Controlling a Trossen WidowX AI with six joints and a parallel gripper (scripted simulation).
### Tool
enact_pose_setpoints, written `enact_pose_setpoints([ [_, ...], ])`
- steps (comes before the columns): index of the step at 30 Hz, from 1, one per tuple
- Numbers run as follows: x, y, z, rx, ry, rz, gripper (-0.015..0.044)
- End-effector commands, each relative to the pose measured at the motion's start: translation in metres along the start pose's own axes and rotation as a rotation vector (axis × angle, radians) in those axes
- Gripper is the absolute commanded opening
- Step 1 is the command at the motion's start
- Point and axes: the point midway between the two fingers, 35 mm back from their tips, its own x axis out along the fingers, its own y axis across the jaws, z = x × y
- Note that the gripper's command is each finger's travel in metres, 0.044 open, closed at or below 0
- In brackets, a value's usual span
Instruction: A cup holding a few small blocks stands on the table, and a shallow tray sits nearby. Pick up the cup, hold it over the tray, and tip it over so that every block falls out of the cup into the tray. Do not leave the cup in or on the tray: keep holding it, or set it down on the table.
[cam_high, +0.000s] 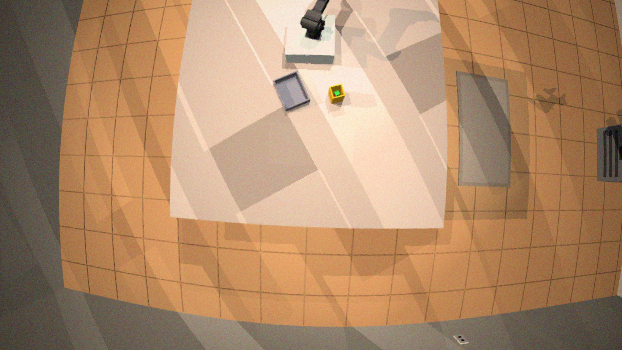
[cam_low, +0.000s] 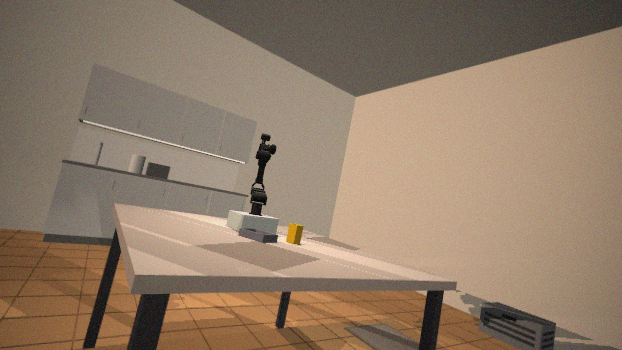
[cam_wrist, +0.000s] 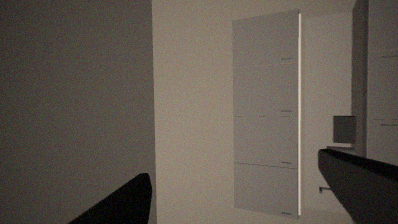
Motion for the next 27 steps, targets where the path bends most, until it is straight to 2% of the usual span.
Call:
enact_pose_setpoints([
  [1, -0.001, 0.004, -0.002, 0.006, 0.004, 0.013, 0.0426],
  [5, -0.035, 0.075, -0.03, 0.139, 0.093, 0.265, 0.044],
  [11, -0.092, 0.147, -0.052, 0.296, 0.215, 0.534, 0.044],
  [19, -0.21, 0.229, -0.06, 0.547, 0.454, 0.937, 0.044],
  [27, -0.345, 0.264, -0.038, 0.77, 0.736, 1.314, 0.044],
])
